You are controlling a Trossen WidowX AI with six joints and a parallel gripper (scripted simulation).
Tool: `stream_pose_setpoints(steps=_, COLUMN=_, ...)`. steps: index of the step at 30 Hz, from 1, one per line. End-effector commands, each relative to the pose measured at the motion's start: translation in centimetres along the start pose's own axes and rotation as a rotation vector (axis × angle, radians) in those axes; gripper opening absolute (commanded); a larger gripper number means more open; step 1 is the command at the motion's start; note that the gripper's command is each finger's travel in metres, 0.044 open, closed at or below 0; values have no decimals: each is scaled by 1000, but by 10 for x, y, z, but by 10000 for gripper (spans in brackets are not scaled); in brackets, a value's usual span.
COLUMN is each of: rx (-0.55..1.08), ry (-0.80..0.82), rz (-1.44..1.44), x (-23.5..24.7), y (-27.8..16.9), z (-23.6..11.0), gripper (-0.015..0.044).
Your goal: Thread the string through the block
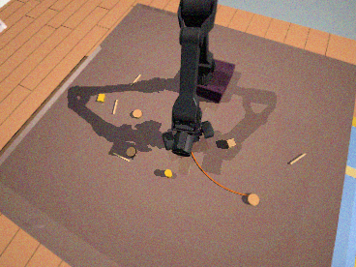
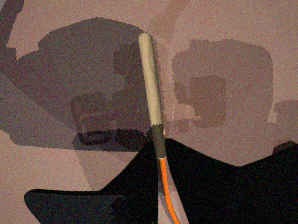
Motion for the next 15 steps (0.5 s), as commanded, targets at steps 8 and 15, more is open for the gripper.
stream_pose_setpoints(steps=8, rx=1, ry=0, rz=0, x=0, y=0, z=-3, gripper=0)
stream_pose_setpoints(steps=15, rx=1, ry=0, rz=0, x=1, y=-1, z=-12, gripper=0)
Point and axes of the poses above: the point midway between the two fingers, 35 mm back from their tips, its own z axis out along the fingers, its own x axis across the jaws, y = z × x, the point moved 4 cm from there along -z, back along the fingers, and after that the axes turned 13 degrees about -z, right-handed, at the moved point
